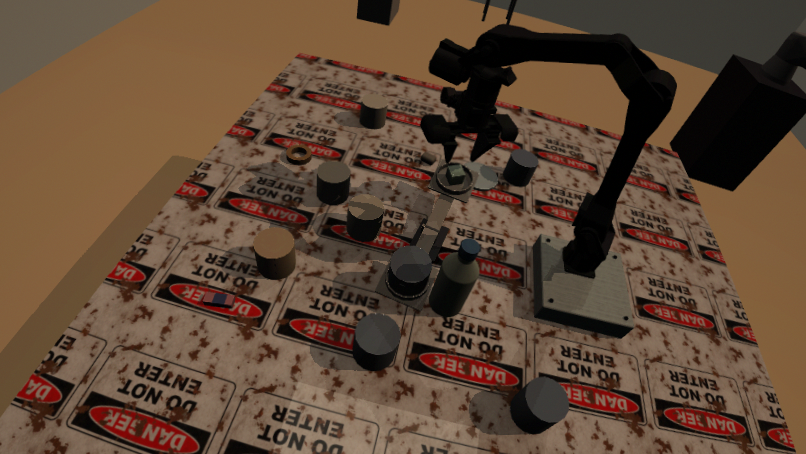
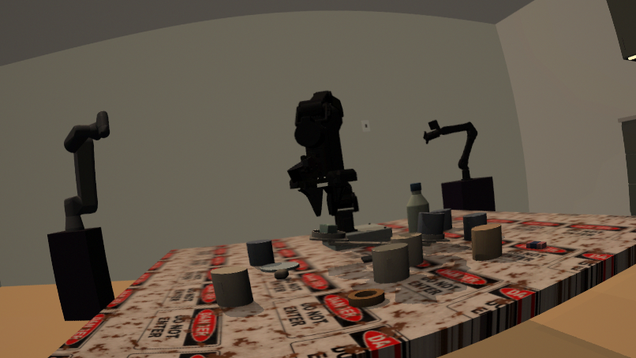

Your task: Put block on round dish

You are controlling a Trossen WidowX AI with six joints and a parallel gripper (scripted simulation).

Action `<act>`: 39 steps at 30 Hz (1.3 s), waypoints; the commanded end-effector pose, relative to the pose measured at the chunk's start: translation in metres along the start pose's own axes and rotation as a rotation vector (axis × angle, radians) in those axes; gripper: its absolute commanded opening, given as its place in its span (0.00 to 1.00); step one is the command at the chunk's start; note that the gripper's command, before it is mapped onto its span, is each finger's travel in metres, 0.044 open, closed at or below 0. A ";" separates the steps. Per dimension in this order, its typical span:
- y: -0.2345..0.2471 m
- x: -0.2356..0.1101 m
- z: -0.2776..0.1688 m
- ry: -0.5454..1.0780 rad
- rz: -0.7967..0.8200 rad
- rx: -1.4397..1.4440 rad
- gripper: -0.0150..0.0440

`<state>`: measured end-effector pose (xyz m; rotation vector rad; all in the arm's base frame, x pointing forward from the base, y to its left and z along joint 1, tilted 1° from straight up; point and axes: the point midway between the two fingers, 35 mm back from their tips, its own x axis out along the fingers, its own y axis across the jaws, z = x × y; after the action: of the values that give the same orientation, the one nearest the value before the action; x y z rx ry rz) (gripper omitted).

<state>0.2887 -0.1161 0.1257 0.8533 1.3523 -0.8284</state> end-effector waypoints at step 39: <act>0.000 0.040 -0.002 0.011 -0.002 0.006 0.32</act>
<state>0.2899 -0.1157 0.0843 0.8549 1.3571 -0.8294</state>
